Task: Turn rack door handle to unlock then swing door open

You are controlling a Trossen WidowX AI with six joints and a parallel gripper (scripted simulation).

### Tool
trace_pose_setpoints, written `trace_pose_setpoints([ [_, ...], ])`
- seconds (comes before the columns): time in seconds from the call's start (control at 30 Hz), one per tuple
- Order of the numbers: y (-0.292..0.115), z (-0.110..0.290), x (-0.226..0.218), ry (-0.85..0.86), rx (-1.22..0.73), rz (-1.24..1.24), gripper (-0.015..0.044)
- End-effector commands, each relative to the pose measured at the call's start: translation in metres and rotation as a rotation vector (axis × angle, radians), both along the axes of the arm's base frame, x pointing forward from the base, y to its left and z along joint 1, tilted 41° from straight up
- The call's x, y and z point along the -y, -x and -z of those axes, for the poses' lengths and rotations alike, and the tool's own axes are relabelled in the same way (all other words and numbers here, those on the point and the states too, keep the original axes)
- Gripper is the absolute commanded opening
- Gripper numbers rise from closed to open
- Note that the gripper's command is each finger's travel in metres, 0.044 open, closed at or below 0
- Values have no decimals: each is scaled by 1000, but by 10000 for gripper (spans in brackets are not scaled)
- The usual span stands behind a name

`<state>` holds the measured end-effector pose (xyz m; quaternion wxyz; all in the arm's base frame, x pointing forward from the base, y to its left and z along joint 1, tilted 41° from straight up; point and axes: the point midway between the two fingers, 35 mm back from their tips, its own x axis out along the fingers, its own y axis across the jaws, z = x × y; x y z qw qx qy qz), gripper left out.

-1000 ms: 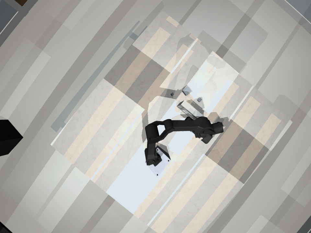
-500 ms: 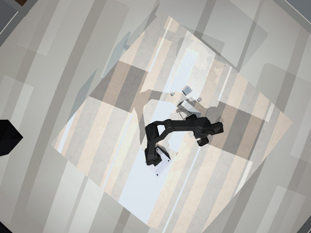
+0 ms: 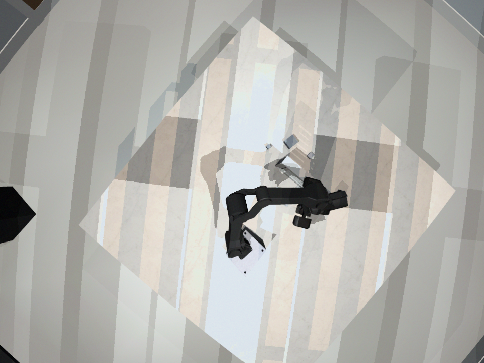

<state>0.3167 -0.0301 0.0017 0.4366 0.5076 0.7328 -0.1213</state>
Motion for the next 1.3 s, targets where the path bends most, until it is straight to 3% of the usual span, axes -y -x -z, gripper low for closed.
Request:
trace_pose_setpoints([
  [0.0,1,0,-1,13,-102,121,18],
  [0.4,1,0,-1,73,-474,564,18],
  [0.67,1,0,-1,77,-495,589,18],
  [1.0,1,0,-1,77,-495,589,280],
  [1.27,1,0,-1,49,-321,382,290],
])
